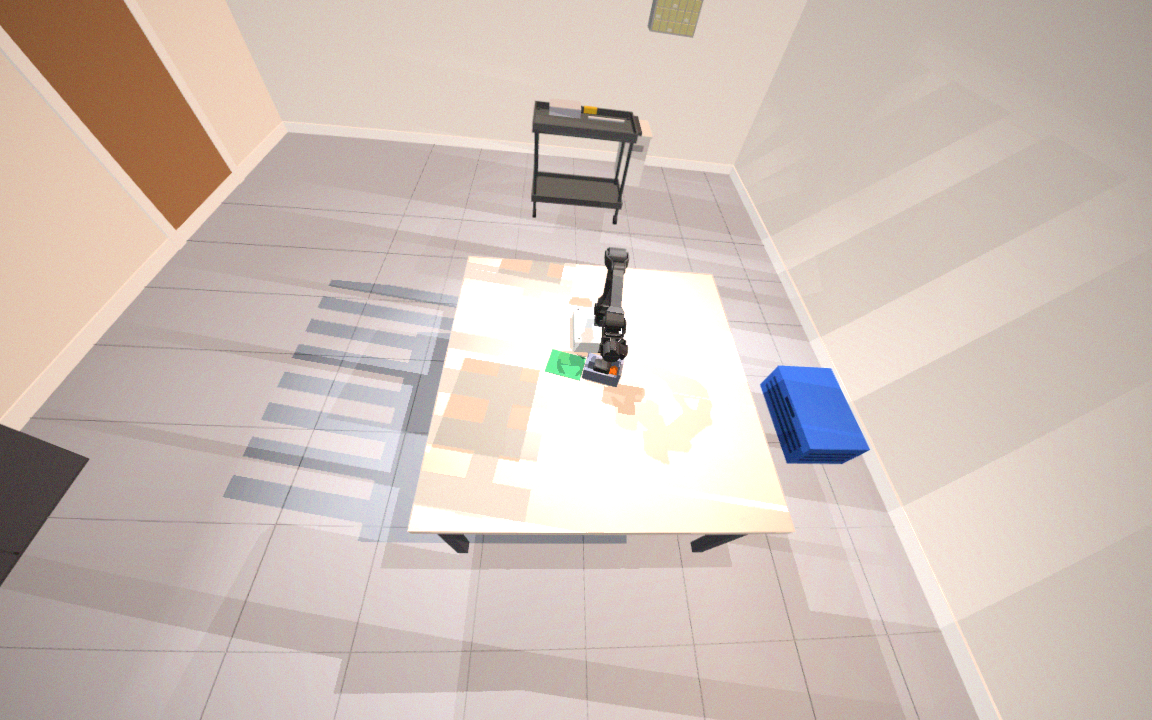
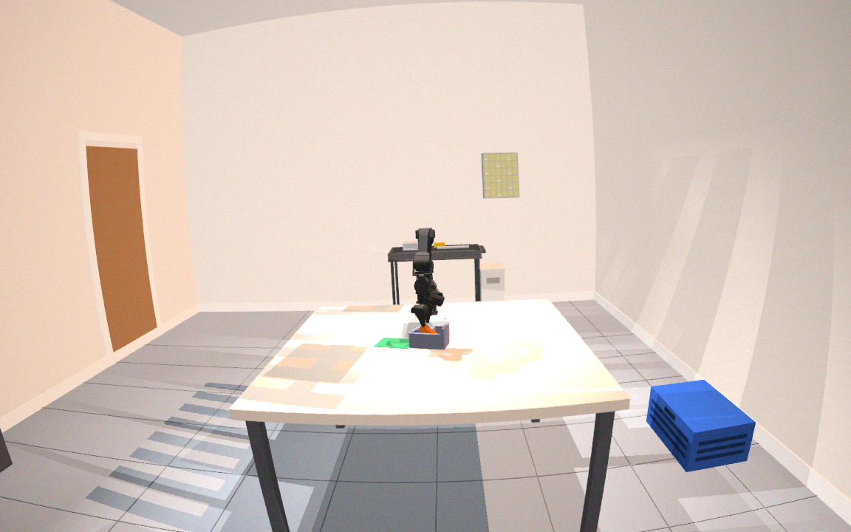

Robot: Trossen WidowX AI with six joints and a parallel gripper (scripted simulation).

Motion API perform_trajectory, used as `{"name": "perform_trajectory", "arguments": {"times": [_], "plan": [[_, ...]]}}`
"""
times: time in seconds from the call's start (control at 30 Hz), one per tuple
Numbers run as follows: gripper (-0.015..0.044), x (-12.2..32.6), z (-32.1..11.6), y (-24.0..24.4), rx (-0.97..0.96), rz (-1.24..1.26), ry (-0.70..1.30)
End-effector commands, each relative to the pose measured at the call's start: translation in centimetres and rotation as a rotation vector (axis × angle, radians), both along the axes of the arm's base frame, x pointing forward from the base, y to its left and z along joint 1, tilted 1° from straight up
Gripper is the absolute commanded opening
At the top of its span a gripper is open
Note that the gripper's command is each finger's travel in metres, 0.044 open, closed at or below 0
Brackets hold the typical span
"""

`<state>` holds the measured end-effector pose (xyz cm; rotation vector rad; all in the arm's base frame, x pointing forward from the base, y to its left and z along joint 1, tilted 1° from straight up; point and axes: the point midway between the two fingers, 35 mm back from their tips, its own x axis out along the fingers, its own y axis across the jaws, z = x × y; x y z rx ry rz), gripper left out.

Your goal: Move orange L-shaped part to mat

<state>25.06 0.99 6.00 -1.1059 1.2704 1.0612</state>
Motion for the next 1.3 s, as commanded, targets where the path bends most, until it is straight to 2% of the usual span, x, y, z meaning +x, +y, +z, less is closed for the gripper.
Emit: {"name": "perform_trajectory", "arguments": {"times": [0.0,0.57,0.73,1.07,1.17,1.27], "plan": [[0.028,-0.2,-1.1,-0.1,-0.006,0.004,0.015],[0.028,-0.3,-2.9,-0.2,-0.006,0.004,0.015],[0.0149,-0.1,-2.5,-0.1,0.0,0.0,0.004],[0.0082,-0.1,-2.5,-0.1,0.0,0.0,0.004],[0.0003,-0.1,-2.5,-0.1,0.0,0.0,0.004],[0.0,-0.1,-2.5,-0.1,0.0,0.0,0.004]]}}
